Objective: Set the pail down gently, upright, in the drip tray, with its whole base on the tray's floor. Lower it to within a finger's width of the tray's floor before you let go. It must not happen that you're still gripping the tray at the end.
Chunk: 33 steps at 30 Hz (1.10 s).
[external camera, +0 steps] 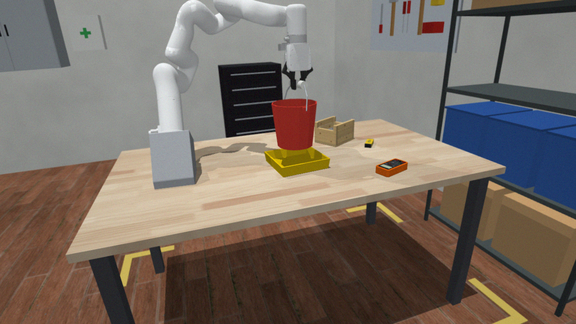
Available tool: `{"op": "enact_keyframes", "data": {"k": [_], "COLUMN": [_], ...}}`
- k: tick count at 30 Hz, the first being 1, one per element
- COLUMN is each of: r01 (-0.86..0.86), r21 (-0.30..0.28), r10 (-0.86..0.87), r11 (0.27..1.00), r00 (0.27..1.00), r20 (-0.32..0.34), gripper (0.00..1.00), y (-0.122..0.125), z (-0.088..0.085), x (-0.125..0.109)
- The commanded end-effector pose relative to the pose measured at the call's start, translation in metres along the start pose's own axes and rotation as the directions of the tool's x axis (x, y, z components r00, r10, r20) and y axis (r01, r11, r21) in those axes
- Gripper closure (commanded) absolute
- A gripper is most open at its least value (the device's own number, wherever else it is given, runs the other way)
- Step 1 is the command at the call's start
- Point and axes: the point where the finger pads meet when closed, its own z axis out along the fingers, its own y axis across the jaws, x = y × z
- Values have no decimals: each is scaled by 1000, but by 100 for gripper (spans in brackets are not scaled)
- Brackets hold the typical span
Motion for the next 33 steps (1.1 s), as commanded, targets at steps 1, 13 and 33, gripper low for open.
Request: {"op": "enact_keyframes", "data": {"k": [1, 13, 33], "r01": [1, 1, 1], "r21": [-5, -5, -5], "r10": [-1, -1, -1], "r11": [1000, 1000, 1000], "r00": [1000, 1000, 1000], "r20": [4, 4, 4], "gripper": [100, 100, 100], "y": [1, 1, 1], "z": [-2, 0, 13], "x": [0, 0, -1]}}
